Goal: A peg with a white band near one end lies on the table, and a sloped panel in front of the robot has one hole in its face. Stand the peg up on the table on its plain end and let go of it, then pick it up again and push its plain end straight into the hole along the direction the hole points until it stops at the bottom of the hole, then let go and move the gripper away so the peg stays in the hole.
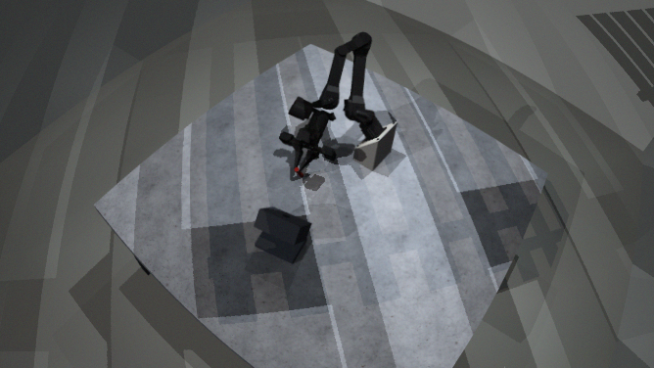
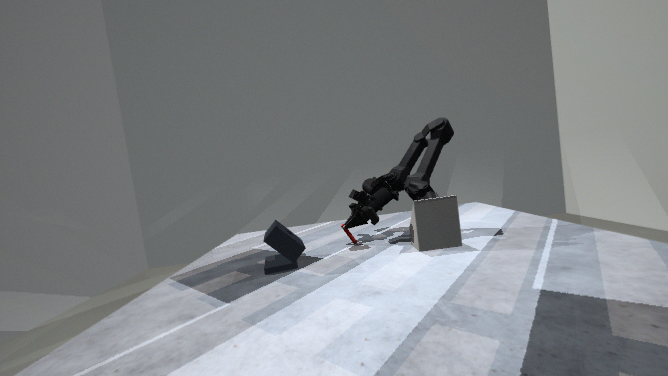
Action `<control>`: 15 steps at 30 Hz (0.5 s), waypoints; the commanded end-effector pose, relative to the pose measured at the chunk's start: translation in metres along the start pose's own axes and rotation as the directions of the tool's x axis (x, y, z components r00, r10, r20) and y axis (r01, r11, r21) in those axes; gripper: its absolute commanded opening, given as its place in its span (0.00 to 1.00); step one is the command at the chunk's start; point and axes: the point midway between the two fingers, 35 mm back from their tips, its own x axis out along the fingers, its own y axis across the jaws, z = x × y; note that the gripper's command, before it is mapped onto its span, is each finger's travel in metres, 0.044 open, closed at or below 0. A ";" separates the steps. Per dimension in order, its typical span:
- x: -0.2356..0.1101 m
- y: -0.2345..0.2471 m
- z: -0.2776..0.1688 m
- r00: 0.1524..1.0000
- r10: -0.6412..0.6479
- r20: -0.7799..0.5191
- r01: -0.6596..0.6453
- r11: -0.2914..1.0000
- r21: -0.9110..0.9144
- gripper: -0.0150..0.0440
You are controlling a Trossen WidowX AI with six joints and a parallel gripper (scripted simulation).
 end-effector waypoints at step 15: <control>-0.012 0.002 -0.007 0.987 0.001 0.162 0.000 1.000 -0.006 0.34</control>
